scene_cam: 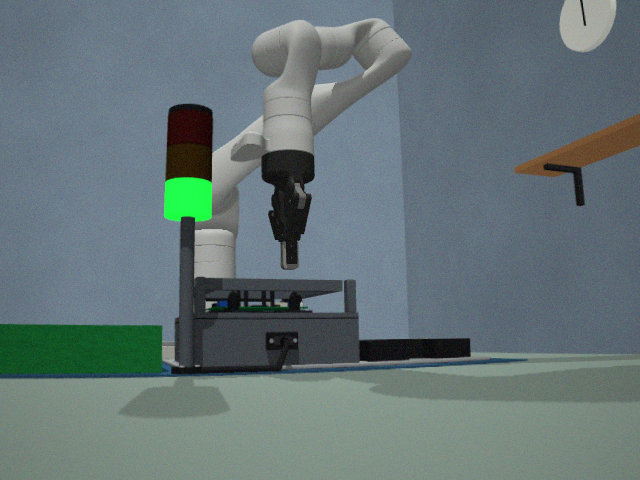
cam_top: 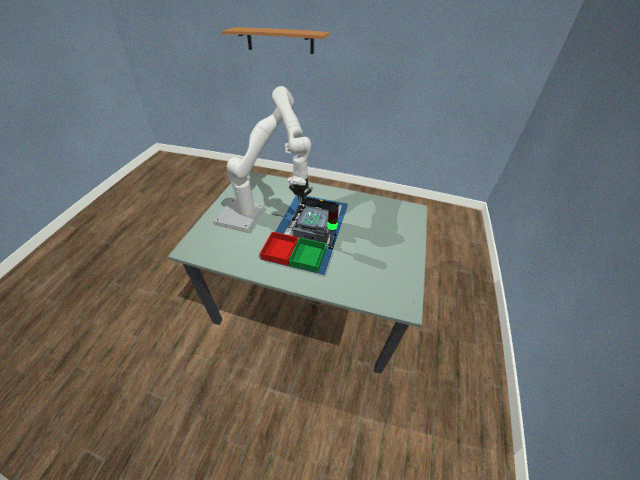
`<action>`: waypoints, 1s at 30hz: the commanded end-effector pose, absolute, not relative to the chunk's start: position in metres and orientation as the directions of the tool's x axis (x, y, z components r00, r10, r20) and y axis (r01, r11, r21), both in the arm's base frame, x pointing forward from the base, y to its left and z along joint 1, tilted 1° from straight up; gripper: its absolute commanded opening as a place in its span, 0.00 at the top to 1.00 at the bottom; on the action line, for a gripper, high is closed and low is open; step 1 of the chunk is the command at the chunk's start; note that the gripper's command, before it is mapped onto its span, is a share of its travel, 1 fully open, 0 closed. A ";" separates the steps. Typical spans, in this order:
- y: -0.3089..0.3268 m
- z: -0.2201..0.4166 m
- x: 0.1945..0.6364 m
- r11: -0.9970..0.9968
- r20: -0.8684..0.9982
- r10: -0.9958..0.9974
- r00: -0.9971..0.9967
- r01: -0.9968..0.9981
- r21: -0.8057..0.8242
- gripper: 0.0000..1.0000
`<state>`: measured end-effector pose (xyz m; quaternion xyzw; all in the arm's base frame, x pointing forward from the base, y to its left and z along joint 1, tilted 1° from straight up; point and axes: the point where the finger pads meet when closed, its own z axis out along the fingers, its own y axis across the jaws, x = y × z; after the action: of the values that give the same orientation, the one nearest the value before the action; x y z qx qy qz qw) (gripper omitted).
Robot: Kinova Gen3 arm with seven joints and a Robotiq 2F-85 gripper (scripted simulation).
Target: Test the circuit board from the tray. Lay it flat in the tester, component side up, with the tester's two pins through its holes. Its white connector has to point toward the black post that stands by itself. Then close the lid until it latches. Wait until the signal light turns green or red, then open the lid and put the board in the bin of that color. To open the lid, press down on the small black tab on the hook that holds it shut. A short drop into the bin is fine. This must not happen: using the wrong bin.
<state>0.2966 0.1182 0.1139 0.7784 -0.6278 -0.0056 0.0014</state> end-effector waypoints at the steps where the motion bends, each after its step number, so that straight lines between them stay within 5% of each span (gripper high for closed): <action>1: 0.114 0.109 0.296 -0.201 -0.001 -0.980 0.201 -0.979 0.015 1.00; 30: 0.114 0.103 0.296 -0.201 -0.001 -0.980 0.201 -0.979 0.015 1.00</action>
<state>0.2964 0.1148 0.1053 0.7756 -0.6311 -0.0051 0.0044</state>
